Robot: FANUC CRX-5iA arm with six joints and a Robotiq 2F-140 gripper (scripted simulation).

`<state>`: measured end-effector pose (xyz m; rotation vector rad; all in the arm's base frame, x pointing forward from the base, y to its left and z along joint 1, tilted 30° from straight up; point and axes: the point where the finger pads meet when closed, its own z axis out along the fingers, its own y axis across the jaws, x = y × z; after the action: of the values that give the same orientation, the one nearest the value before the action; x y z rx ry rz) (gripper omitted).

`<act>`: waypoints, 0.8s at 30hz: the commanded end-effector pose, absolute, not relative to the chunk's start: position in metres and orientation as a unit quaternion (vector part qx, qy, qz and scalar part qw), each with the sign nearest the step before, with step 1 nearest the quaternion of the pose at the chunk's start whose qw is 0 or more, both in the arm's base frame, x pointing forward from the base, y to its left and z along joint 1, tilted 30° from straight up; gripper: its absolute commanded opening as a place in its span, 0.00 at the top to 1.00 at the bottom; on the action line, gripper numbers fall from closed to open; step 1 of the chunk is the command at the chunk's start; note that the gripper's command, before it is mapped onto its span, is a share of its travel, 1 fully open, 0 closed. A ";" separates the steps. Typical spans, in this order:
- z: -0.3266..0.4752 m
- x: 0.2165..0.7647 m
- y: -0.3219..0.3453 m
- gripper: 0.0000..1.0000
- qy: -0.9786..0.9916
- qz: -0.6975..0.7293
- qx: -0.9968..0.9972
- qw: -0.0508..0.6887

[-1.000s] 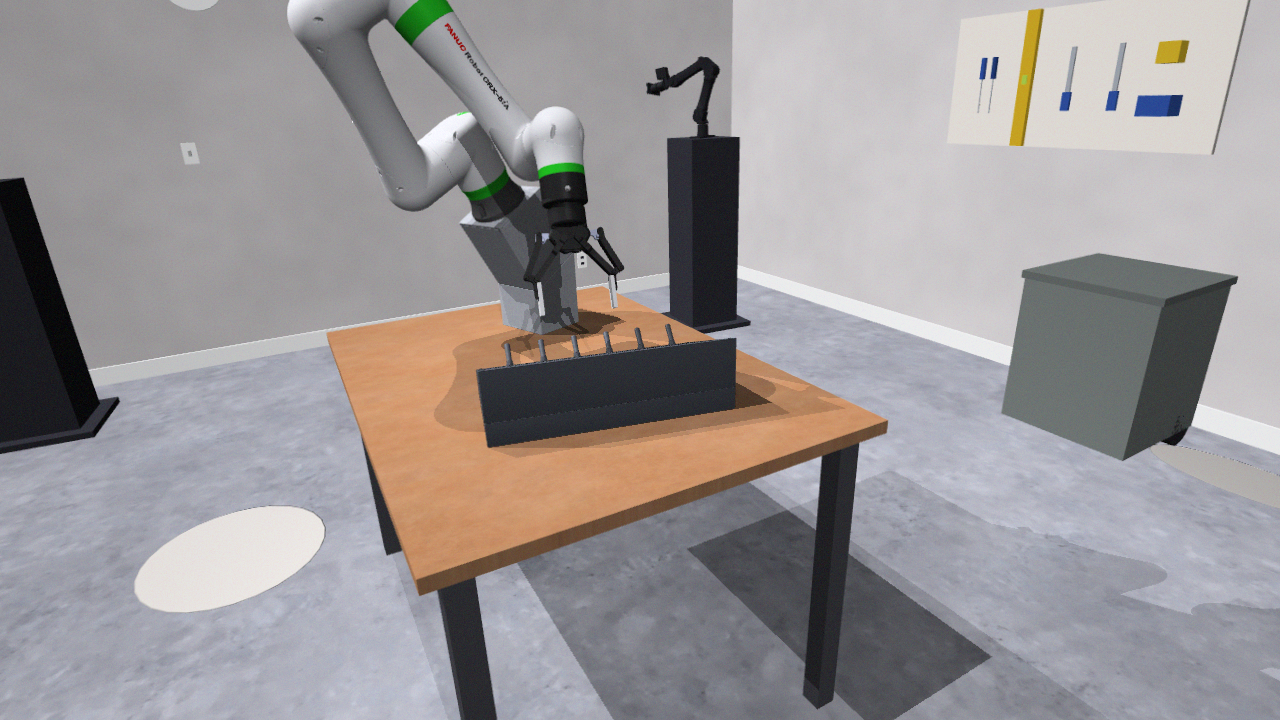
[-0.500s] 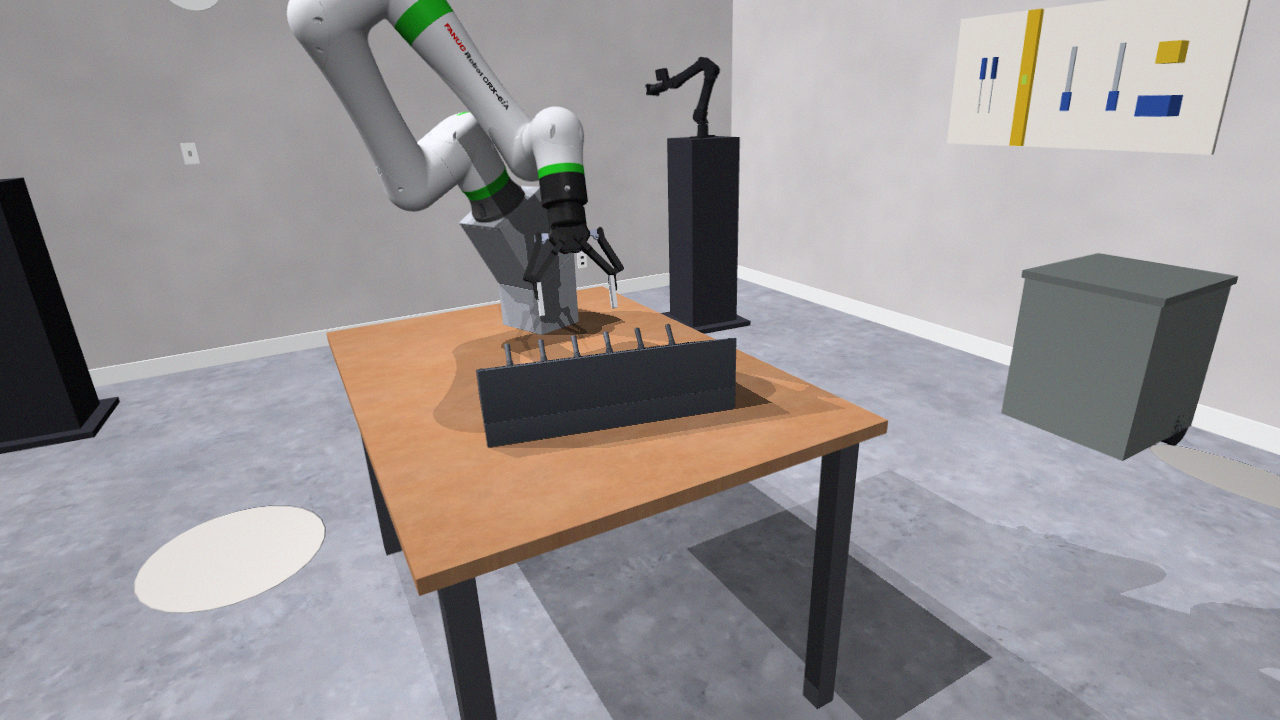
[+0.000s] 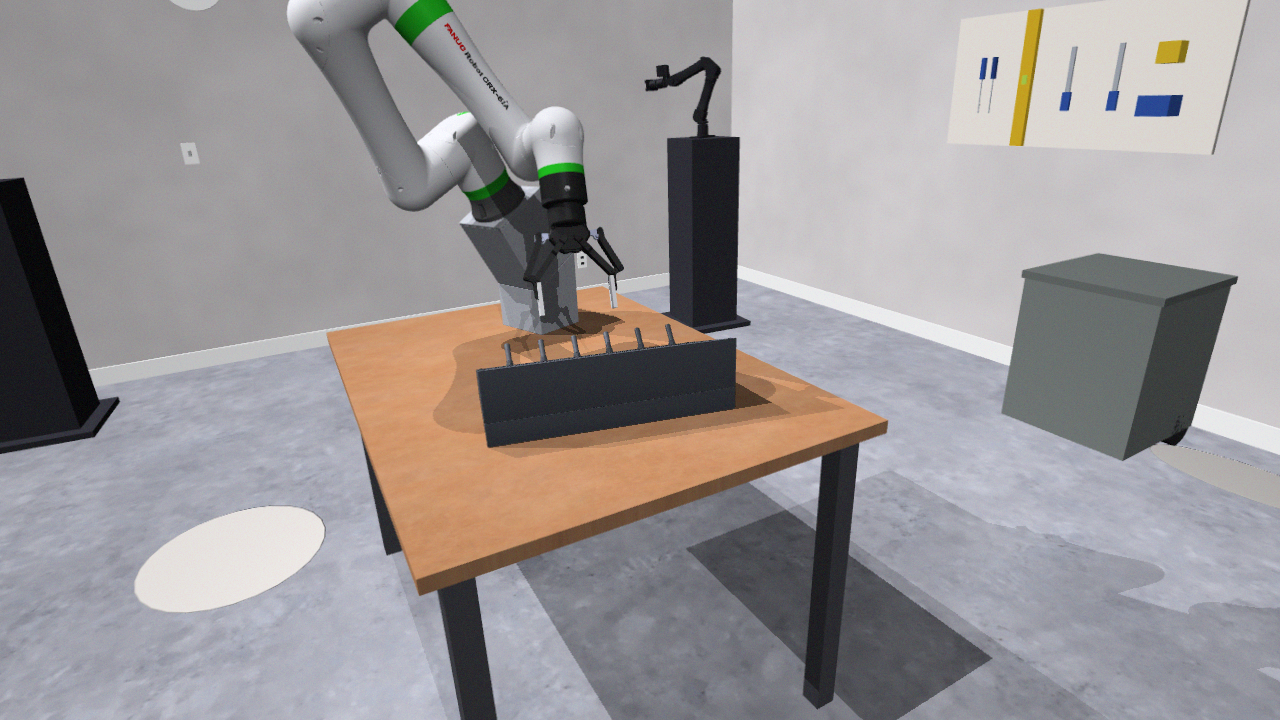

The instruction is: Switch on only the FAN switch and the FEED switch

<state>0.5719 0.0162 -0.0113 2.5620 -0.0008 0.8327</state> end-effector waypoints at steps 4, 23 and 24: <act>-0.011 0.572 0.016 0.00 0.000 0.302 0.927 0.222; -0.008 0.571 0.009 0.00 0.000 0.302 0.927 0.222; -0.007 0.571 0.007 0.00 0.000 0.302 0.927 0.222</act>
<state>0.5713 0.0121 -0.0094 2.5620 -0.0011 0.8326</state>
